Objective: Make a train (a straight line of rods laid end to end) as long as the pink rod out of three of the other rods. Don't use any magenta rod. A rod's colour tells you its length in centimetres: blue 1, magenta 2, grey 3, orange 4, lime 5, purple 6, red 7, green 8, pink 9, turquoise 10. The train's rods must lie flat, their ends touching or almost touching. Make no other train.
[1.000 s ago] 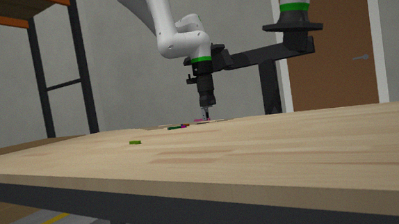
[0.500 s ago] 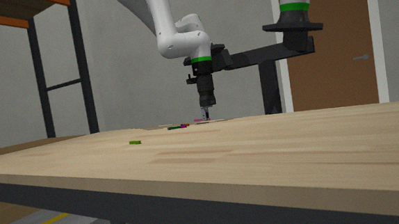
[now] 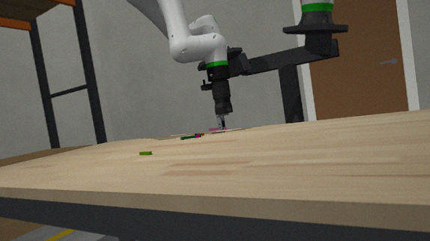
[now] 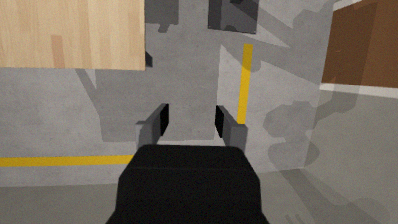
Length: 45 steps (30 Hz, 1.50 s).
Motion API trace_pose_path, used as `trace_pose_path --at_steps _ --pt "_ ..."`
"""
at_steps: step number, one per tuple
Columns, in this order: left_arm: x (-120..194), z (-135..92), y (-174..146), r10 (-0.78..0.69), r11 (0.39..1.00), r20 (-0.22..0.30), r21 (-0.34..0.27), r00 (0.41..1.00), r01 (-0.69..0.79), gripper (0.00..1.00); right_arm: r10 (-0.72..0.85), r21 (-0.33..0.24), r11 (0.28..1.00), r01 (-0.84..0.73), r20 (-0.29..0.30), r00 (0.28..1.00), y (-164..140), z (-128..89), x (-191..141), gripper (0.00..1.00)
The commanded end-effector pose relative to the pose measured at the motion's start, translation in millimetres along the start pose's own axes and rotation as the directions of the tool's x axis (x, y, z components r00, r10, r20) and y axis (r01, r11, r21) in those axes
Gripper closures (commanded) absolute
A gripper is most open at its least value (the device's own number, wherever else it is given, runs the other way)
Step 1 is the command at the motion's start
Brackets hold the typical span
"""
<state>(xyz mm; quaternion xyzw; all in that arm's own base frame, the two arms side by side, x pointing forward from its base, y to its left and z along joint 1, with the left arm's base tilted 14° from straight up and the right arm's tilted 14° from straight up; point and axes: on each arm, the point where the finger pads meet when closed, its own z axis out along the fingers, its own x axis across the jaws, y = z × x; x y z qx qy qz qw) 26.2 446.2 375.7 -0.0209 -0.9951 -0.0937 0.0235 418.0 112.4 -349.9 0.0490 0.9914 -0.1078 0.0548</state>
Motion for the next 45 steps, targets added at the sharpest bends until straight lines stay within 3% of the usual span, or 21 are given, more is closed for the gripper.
trace_pose_path --at_steps 1,45 --pt "-0.1 -0.9 0.2 0.0 1.0 0.0 -0.002 1.0 0.0 0.0 0.0 -0.001 1.0 0.0 0.001 1.0 0.4 -0.4 -0.5 0.76" --pt "-0.1 -0.9 0.2 0.0 1.0 0.0 -0.002 1.0 0.0 0.0 0.0 -0.001 1.0 0.0 0.001 1.0 0.4 11.4 -0.5 0.76"
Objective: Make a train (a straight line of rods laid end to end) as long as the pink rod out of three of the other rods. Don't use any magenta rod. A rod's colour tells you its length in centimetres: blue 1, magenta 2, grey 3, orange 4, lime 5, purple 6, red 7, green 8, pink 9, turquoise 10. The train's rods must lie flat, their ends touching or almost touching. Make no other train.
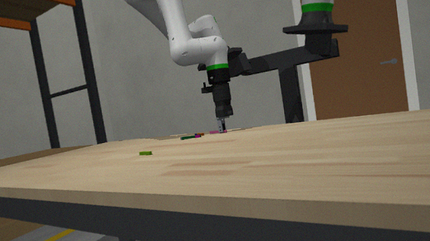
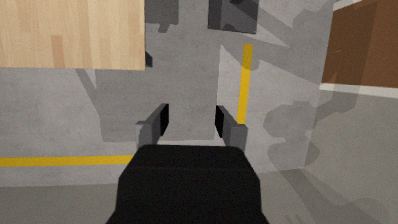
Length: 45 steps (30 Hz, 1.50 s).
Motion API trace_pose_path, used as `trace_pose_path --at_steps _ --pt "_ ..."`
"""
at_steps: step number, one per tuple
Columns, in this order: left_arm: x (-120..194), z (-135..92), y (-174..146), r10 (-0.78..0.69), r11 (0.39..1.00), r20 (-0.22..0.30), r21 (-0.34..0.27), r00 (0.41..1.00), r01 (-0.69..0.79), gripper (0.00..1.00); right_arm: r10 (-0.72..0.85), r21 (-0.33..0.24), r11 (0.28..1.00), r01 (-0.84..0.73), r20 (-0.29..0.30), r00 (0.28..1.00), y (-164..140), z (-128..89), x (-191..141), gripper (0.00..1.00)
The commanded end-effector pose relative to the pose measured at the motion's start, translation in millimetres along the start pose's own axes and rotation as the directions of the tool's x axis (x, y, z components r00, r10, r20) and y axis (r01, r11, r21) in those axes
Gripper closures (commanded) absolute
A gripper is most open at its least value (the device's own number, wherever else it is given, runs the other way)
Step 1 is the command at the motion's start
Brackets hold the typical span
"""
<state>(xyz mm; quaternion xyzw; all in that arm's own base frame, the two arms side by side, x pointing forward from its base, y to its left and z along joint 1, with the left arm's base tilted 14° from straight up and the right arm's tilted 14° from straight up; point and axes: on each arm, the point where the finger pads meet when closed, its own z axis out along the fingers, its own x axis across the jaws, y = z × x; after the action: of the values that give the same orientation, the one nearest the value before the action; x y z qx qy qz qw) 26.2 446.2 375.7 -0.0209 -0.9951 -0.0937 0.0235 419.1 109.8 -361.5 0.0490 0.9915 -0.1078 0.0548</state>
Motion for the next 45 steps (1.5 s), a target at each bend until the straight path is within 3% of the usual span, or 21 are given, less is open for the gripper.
trace_pose_path --at_steps 1,14,15,17,21,25,29,45 --pt "-0.1 -0.9 0.2 0.0 1.0 0.0 -0.002 1.0 0.0 0.0 0.0 -0.001 1.0 0.0 0.001 1.0 0.4 -0.5 -0.6 0.76" --pt "-0.1 -0.9 0.2 0.0 1.0 0.0 -0.002 1.0 0.0 0.0 0.0 -0.001 1.0 0.0 0.001 1.0 0.4 -0.5 -0.6 0.76" --pt "-0.1 -0.9 0.2 0.0 1.0 0.0 -0.002 1.0 0.0 0.0 0.0 -0.001 1.0 0.0 0.001 1.0 0.4 -0.5 -0.6 0.7" --pt "-0.1 -0.9 0.2 0.0 1.0 0.0 -0.002 1.0 0.0 0.0 0.0 -0.001 1.0 0.0 0.001 1.0 0.4 -0.5 -0.6 0.7" --pt "-0.1 -0.9 0.2 0.0 1.0 0.0 -0.002 1.0 0.0 0.0 0.0 -0.001 1.0 0.0 0.001 1.0 0.4 -0.5 -0.6 0.58" --pt "-0.1 -0.9 0.2 0.0 1.0 0.0 -0.002 1.0 0.0 0.0 0.0 -0.001 1.0 0.0 0.001 1.0 0.4 -0.5 -0.6 0.58" --pt "-0.1 -0.9 0.2 0.0 1.0 0.0 -0.002 1.0 0.0 0.0 0.0 -0.001 1.0 0.0 0.001 1.0 0.4 -0.5 -0.6 0.46" --pt "-0.1 -0.9 0.2 0.0 1.0 0.0 -0.002 1.0 0.0 0.0 0.0 -0.001 1.0 0.0 0.001 1.0 0.4 -5.7 -0.6 0.46"
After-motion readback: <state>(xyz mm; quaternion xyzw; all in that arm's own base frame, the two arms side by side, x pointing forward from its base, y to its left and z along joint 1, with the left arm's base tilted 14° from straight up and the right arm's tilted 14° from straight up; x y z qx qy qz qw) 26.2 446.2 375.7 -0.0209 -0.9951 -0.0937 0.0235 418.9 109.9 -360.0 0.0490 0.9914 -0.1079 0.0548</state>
